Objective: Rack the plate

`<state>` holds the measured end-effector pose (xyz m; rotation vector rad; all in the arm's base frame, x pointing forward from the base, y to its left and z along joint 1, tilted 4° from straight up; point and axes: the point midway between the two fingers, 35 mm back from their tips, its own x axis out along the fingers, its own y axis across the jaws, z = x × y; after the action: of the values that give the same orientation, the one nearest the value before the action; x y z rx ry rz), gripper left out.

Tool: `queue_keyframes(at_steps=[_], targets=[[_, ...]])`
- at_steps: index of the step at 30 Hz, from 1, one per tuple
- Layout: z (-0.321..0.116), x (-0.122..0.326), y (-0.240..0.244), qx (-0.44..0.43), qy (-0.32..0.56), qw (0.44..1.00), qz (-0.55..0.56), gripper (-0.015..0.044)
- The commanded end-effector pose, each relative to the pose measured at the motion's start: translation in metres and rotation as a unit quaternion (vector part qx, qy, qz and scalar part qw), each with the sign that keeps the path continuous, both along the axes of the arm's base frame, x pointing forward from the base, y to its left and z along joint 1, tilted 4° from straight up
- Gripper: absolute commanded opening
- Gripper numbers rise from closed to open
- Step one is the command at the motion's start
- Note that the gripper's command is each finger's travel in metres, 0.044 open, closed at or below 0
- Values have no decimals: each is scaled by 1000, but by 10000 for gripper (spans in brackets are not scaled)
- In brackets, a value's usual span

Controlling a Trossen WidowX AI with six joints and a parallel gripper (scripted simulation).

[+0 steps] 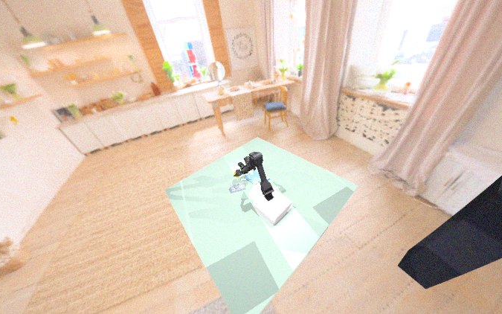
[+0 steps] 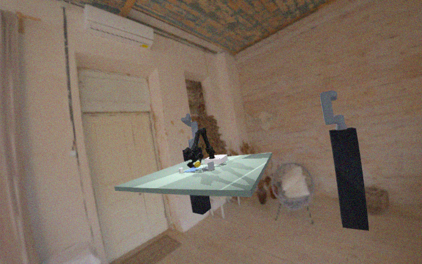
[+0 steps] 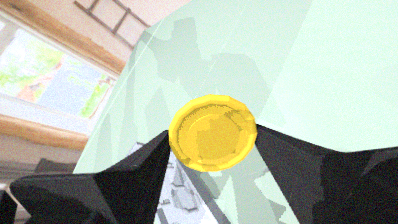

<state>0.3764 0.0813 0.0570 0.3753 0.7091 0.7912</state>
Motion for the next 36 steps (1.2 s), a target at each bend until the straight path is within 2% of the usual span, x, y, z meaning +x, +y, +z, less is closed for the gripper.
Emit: queue_keyframes(at_steps=[1,16,32,36], targets=[[-1,-5,-2,14,-53,998,26,0],[-2,-39,-5,37,-218,969,108,0],[2,-99,-3,47,-383,900,204,0],[2,-106,-2,48,-397,891,214,0]])
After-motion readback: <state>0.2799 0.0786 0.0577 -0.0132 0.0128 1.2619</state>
